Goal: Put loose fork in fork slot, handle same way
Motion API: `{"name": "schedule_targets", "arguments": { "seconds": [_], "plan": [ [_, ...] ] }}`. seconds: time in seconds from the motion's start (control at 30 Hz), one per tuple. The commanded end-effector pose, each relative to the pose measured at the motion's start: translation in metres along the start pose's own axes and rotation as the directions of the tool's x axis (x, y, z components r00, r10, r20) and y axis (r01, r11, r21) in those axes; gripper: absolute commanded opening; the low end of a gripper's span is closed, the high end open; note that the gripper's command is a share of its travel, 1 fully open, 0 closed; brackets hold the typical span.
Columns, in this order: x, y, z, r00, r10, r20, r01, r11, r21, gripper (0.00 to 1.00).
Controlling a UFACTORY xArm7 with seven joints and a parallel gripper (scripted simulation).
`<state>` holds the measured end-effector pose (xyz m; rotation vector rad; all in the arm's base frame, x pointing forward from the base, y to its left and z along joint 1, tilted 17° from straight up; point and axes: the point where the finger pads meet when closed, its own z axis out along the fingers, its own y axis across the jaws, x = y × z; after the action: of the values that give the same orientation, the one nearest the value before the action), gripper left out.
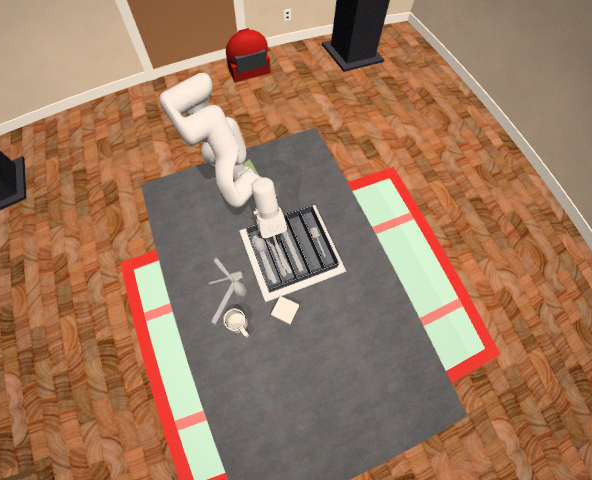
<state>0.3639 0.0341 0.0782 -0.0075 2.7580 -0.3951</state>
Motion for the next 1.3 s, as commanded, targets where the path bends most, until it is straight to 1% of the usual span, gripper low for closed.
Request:
{"name": "schedule_targets", "arguments": {
  "seconds": [0.0, 0.1, 0.6, 1.0, 1.27],
  "plan": [
    [0.001, 0.000, 0.011, 1.000, 0.001, 0.013, -0.001, 1.000, 0.014, 0.02],
    [0.002, 0.000, 0.013, 1.000, 0.001, 0.013, -0.001, 1.000, 0.014, 0.02],
    [0.011, 0.000, 0.040, 1.000, 0.001, 0.013, -0.001, 1.000, 0.013, 0.02],
    [0.015, 0.000, 0.052, 1.000, 0.001, 0.013, -0.001, 1.000, 0.013, 0.02],
    [0.016, 0.000, 0.055, 1.000, 0.001, 0.013, -0.001, 1.000, 0.013, 0.02]
  ]
}}
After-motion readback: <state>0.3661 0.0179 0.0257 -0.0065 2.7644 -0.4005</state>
